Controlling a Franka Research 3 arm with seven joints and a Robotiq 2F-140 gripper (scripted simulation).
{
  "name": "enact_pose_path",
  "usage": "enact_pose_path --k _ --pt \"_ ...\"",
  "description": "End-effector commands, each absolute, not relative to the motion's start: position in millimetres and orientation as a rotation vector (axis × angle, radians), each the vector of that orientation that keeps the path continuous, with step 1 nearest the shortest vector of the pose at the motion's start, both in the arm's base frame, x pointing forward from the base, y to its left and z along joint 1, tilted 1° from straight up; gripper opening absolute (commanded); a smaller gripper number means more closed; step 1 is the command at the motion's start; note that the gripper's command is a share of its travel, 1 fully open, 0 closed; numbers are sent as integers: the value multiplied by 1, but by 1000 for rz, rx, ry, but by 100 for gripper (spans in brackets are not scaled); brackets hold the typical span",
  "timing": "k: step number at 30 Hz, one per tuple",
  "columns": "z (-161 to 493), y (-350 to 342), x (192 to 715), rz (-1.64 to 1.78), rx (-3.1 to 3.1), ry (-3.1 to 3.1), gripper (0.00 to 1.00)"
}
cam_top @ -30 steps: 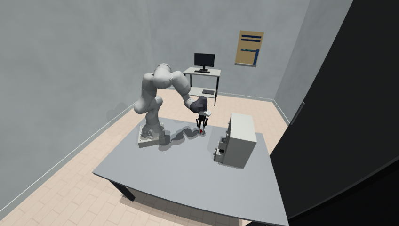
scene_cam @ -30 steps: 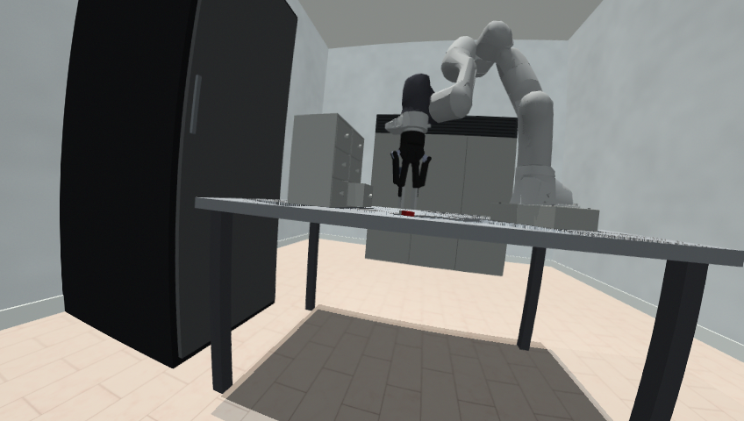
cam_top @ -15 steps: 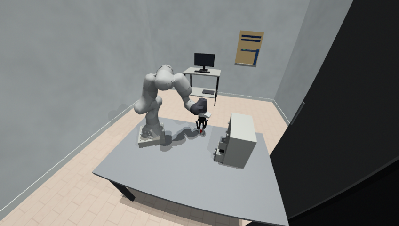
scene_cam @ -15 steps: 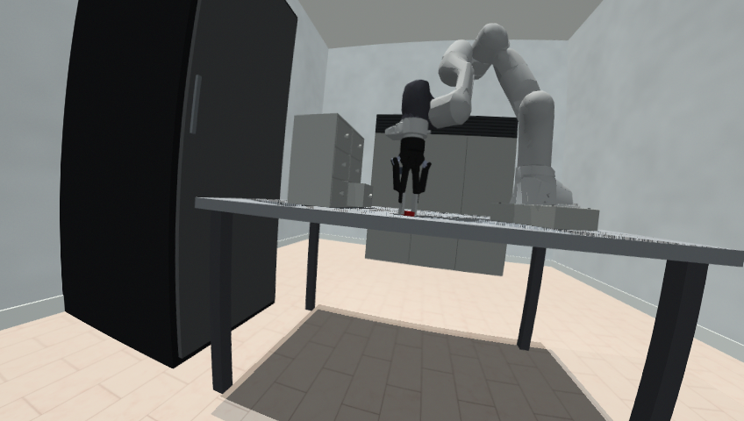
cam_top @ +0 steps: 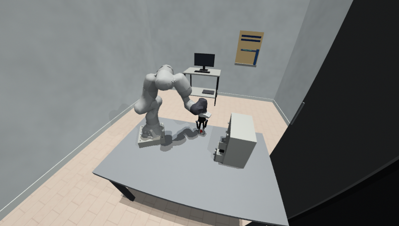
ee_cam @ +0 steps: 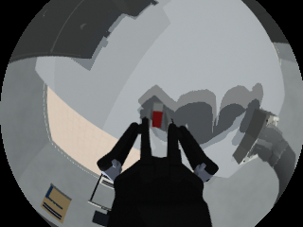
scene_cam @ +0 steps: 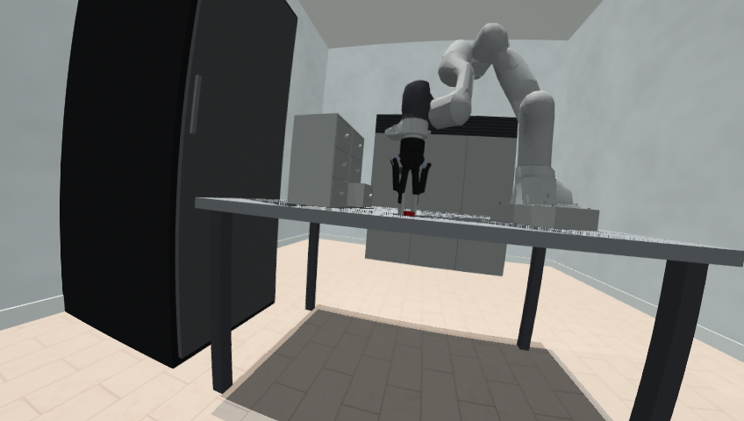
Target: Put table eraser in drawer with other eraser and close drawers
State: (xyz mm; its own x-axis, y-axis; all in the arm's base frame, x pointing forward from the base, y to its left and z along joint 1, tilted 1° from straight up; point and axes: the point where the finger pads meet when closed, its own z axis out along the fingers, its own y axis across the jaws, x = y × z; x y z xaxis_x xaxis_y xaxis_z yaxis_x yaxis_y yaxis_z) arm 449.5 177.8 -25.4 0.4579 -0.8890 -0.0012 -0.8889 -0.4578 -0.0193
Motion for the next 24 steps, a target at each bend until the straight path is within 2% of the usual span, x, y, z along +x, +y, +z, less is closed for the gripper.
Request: enact_pose_path --k 1,8,9,24 --pt "-25 178 451 -19 -2659 1634 23" --pt "-25 178 451 -19 -2659 1634 23" --pt "-25 178 451 -19 -2659 1634 11" --pt "-25 178 451 -19 -2659 1634 11"
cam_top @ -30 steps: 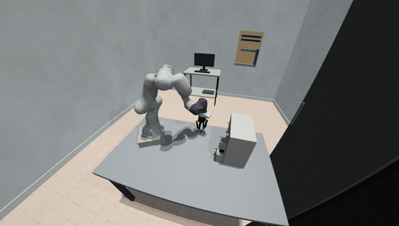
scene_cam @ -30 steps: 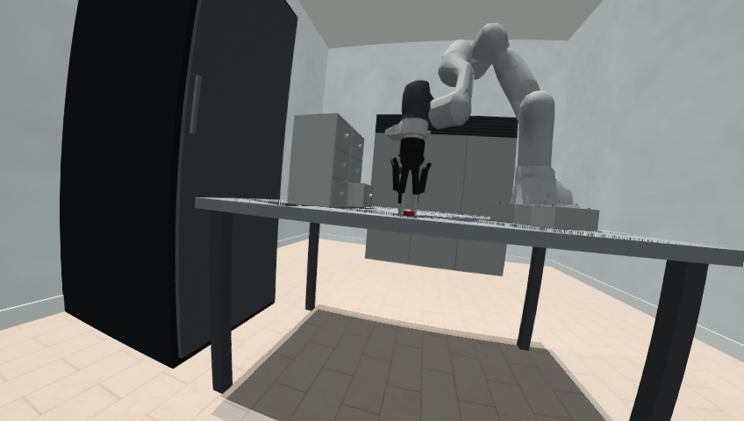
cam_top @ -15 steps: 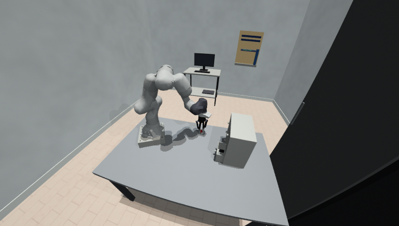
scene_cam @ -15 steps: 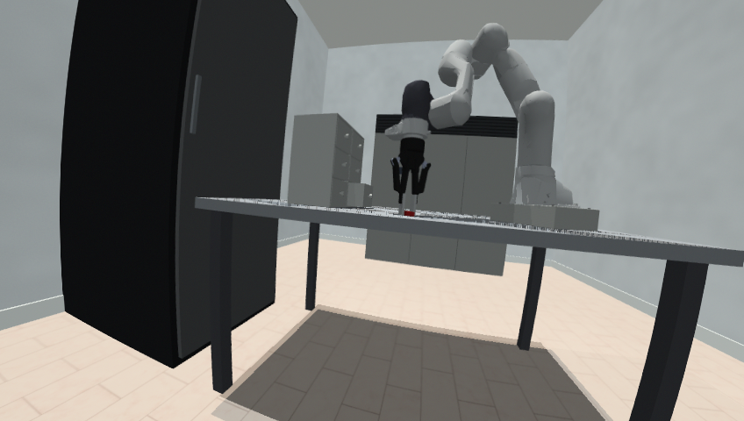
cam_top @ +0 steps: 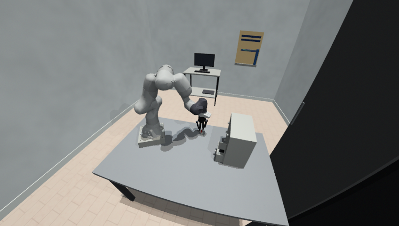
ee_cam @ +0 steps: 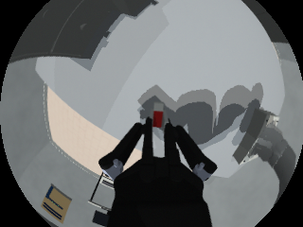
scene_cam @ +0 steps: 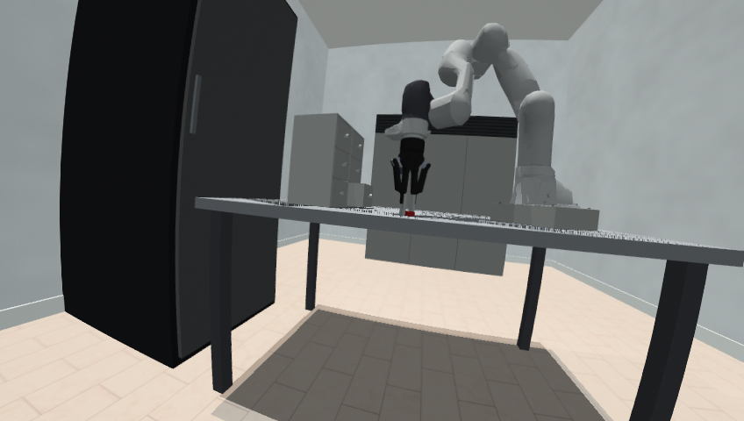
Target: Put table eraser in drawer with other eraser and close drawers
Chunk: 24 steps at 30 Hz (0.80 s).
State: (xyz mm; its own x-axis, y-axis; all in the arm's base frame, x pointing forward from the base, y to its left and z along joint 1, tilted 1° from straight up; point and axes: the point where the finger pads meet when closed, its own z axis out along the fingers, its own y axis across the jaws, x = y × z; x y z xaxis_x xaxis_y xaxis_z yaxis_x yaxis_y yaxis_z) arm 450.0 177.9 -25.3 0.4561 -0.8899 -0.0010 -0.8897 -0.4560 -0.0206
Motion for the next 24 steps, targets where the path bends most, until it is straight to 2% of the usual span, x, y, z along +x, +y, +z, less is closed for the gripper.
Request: enact_pose_path --k 1,12,24 --pt "-25 178 451 -19 -2659 1634 11" --pt "-18 178 451 -19 -2659 1634 11" --pt "45 177 450 -19 -2659 1634 11"
